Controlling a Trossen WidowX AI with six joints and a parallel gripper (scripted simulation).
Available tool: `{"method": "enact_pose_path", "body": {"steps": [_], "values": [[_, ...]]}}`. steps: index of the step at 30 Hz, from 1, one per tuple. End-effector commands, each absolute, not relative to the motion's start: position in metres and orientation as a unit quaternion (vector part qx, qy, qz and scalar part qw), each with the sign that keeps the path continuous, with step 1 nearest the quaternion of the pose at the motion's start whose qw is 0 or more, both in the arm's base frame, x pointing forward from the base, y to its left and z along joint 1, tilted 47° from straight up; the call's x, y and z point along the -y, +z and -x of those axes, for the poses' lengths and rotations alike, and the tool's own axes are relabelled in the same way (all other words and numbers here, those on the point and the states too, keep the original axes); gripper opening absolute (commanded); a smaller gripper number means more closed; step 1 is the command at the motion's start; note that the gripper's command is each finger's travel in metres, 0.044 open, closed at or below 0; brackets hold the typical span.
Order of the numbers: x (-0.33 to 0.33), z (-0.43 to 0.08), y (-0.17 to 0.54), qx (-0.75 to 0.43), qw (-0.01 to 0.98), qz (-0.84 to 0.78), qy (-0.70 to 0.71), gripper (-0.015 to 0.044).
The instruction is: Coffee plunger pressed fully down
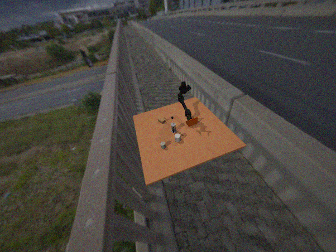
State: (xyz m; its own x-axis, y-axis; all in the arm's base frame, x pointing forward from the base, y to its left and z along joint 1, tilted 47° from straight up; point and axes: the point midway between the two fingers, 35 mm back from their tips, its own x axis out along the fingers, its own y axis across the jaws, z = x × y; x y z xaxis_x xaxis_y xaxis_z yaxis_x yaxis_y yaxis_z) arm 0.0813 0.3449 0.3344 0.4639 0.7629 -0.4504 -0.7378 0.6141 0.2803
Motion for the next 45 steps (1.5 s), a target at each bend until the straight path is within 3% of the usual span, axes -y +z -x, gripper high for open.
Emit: {"method": "enact_pose_path", "body": {"steps": [1, 7, 14, 26, 45], "values": [[-0.330, -0.122, 0.286, -0.290, 0.899, 0.048, 0.324, 0.0440], [-0.282, -0.181, 0.221, -0.288, 0.929, 0.194, 0.125, 0.0440], [-0.216, -0.226, 0.184, -0.248, 0.889, 0.380, -0.065, 0.0440], [-0.174, -0.228, 0.141, -0.248, 0.886, 0.386, -0.066, 0.0440], [-0.169, -0.246, 0.131, -0.251, 0.886, 0.385, -0.064, 0.0440]]}}
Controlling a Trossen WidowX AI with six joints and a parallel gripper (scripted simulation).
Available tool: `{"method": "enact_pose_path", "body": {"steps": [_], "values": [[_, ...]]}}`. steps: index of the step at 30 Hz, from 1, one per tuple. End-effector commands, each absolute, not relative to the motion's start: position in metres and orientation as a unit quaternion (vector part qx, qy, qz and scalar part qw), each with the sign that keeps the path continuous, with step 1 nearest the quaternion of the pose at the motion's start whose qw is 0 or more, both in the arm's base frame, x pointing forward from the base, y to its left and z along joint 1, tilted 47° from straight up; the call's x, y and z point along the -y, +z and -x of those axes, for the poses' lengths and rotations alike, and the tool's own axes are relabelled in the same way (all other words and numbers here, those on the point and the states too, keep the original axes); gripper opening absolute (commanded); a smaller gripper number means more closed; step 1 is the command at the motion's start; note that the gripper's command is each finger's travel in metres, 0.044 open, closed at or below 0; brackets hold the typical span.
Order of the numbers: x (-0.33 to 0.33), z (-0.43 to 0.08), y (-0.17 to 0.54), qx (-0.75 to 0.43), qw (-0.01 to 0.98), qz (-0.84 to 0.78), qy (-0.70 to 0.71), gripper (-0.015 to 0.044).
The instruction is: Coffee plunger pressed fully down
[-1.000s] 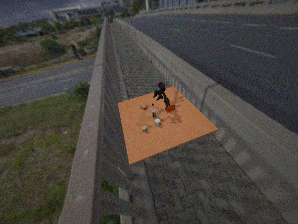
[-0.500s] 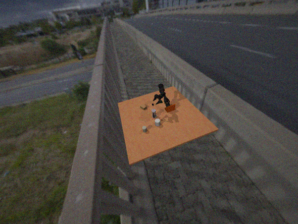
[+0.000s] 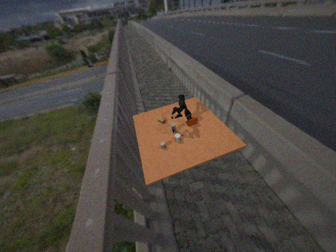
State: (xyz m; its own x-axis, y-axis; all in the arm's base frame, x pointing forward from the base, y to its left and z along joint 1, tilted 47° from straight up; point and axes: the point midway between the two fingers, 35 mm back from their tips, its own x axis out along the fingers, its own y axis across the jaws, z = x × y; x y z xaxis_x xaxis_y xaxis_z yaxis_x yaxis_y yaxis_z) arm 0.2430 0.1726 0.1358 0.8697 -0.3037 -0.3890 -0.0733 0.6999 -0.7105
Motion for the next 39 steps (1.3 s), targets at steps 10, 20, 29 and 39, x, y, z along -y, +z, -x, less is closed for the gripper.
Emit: {"method": "enact_pose_path", "body": {"steps": [10, 20, 29, 39], "values": [[-0.164, -0.260, 0.126, -0.249, 0.886, 0.386, -0.065, 0.0440], [-0.162, -0.263, 0.125, -0.247, 0.886, 0.386, -0.065, 0.0282], [-0.162, -0.263, 0.125, -0.247, 0.886, 0.386, -0.065, 0.0125], [-0.160, -0.264, 0.123, -0.248, 0.886, 0.386, -0.065, 0.0125]]}}
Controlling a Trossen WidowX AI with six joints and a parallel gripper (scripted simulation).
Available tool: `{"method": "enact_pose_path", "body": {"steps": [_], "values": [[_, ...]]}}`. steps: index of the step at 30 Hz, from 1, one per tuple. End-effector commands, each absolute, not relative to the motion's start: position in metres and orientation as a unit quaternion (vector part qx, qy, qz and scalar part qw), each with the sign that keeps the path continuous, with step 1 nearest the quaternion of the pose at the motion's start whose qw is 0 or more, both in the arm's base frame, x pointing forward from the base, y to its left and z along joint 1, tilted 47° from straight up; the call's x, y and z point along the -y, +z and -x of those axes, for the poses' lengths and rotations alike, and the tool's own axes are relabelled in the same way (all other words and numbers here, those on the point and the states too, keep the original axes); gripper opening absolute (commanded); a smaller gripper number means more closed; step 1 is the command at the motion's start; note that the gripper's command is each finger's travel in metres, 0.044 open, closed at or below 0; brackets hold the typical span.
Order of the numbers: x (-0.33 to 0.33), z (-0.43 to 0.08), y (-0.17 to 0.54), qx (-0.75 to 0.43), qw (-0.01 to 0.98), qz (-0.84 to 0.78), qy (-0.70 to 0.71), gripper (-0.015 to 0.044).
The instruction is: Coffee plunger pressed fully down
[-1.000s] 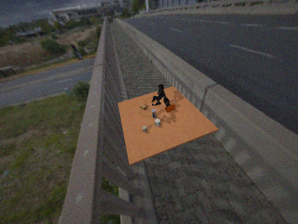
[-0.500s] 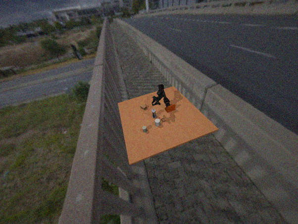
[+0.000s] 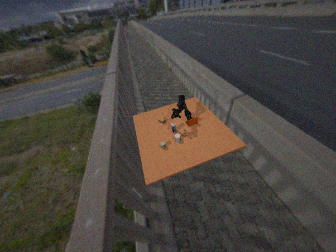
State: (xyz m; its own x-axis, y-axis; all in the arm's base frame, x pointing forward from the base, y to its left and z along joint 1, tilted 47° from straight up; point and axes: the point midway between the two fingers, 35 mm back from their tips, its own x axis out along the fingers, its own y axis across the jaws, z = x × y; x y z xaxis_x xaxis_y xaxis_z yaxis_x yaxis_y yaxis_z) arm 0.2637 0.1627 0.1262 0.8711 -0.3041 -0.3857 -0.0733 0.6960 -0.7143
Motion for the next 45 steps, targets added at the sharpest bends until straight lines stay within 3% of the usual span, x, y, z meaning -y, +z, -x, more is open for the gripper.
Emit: {"method": "enact_pose_path", "body": {"steps": [1, 45], "values": [[-0.160, -0.264, 0.122, -0.248, 0.886, 0.386, -0.065, 0.0125], [-0.115, -0.276, 0.066, -0.252, 0.886, 0.384, -0.064, 0.0125]]}}
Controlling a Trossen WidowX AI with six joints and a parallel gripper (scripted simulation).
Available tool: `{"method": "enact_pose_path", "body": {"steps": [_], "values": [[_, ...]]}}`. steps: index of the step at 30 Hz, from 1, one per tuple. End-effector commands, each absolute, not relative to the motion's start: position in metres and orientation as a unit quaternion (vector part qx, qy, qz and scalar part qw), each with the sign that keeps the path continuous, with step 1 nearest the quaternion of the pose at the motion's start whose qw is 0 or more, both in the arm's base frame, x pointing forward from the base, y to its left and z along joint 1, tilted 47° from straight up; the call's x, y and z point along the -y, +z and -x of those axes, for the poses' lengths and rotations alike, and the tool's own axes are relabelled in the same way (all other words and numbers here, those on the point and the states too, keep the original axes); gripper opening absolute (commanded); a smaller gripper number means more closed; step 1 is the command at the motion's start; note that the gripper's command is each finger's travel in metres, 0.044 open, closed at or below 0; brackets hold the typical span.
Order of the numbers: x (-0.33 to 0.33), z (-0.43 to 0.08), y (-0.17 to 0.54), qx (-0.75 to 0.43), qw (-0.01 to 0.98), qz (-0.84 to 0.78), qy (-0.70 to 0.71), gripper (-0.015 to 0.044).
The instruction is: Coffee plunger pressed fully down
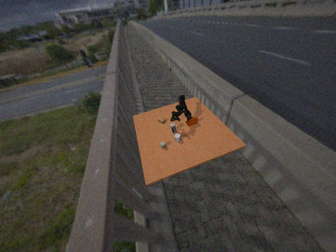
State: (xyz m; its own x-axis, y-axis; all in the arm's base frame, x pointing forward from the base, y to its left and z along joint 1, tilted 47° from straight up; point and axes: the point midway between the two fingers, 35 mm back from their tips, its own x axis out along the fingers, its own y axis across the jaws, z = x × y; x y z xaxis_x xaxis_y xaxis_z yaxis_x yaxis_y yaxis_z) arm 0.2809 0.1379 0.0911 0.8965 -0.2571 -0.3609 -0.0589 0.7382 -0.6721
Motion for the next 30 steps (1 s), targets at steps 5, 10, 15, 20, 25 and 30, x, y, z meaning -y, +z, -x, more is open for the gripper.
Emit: {"method": "enact_pose_path", "body": {"steps": [5, 10, 15, 20, 25, 30], "values": [[-0.109, -0.277, 0.060, -0.251, 0.886, 0.384, -0.064, 0.0125], [-0.103, -0.279, 0.055, -0.249, 0.886, 0.385, -0.064, 0.0125], [-0.097, -0.282, 0.051, -0.248, 0.886, 0.386, -0.064, 0.0125], [-0.094, -0.287, 0.049, -0.246, 0.886, 0.387, -0.065, 0.0125], [-0.095, -0.292, 0.049, -0.246, 0.886, 0.387, -0.065, 0.0125], [-0.097, -0.294, 0.048, -0.246, 0.887, 0.387, -0.065, 0.0125]]}}
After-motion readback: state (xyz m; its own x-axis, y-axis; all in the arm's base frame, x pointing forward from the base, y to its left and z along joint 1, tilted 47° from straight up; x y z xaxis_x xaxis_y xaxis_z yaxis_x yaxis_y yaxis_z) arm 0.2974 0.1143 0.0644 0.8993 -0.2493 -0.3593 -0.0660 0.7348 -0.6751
